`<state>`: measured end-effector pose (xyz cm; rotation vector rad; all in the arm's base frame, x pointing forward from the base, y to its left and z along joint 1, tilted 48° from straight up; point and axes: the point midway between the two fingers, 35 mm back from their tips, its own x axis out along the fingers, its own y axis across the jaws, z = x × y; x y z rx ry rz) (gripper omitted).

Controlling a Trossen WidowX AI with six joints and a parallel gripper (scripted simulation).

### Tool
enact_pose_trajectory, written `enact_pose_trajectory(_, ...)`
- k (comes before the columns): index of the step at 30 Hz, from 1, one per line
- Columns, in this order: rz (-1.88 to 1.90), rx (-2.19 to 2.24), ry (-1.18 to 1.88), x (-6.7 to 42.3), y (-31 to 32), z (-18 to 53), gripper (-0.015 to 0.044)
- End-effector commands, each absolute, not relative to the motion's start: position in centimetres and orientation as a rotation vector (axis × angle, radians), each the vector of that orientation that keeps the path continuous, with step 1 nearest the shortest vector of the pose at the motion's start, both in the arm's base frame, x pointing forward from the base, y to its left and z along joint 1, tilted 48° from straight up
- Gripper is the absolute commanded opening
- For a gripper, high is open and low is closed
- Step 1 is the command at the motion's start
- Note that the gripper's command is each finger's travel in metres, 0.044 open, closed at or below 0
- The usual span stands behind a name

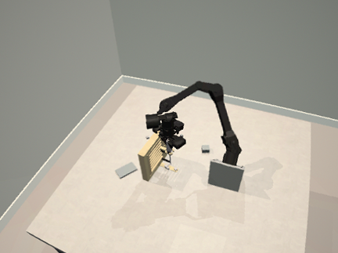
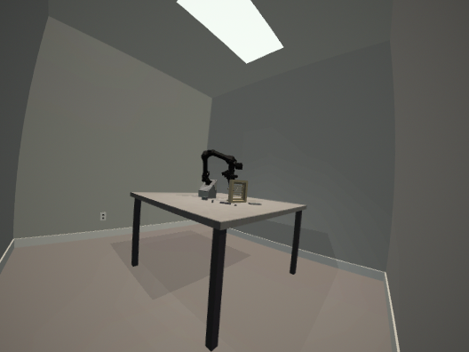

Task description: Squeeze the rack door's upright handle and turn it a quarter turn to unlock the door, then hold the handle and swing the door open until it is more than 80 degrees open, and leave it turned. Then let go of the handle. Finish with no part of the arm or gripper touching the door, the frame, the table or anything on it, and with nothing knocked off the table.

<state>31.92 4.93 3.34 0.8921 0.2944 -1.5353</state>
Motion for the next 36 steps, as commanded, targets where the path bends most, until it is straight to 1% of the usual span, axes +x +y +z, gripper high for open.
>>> enact_pose_trajectory(1, -1.538, 0.917, 0.276, 32.11, 4.89, 3.3, 0.0024)
enact_pose_trajectory(12, -1.538, 0.917, 0.276, 32.11, 4.89, 3.3, 0.0024)
enact_pose_trajectory(22, -1.538, 0.917, 0.276, 32.11, 4.89, 3.3, 0.0286)
enact_pose_trajectory(23, -1.538, 0.917, 0.276, 32.11, 4.89, 3.3, 0.0296)
enact_pose_trajectory(26, -1.518, 0.859, 0.331, 32.11, 4.89, 3.3, 0.0296)
enact_pose_trajectory(36, -1.351, 0.467, 0.674, 32.1, 4.91, 3.26, 0.0296)
